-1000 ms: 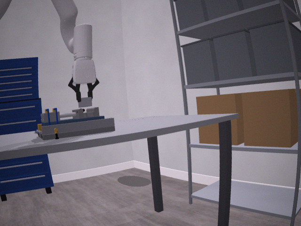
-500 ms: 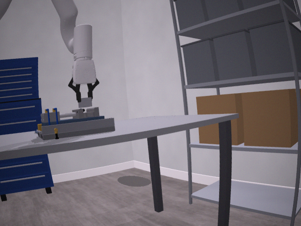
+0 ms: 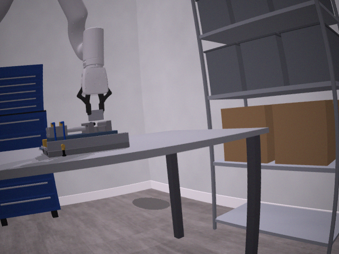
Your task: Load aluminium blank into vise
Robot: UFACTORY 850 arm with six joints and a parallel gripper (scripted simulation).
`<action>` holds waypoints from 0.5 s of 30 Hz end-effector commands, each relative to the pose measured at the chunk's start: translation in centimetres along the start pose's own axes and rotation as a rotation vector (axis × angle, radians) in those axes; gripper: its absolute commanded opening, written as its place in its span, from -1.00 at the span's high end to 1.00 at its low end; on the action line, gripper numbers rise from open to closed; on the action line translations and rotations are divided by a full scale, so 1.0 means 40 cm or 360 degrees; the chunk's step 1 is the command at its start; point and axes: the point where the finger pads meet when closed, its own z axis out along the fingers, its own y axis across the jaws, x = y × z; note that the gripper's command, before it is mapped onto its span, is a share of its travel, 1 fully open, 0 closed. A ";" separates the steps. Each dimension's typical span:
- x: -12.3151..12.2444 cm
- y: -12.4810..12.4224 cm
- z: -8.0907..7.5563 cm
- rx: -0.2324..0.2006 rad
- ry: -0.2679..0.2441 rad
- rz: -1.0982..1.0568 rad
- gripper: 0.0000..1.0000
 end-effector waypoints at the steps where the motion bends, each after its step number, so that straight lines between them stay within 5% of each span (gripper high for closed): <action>1: 0.000 0.002 -0.002 -0.0003 0.0000 0.0000 1.00; 15: 0.000 0.002 0.002 -0.0003 0.0000 0.0000 1.00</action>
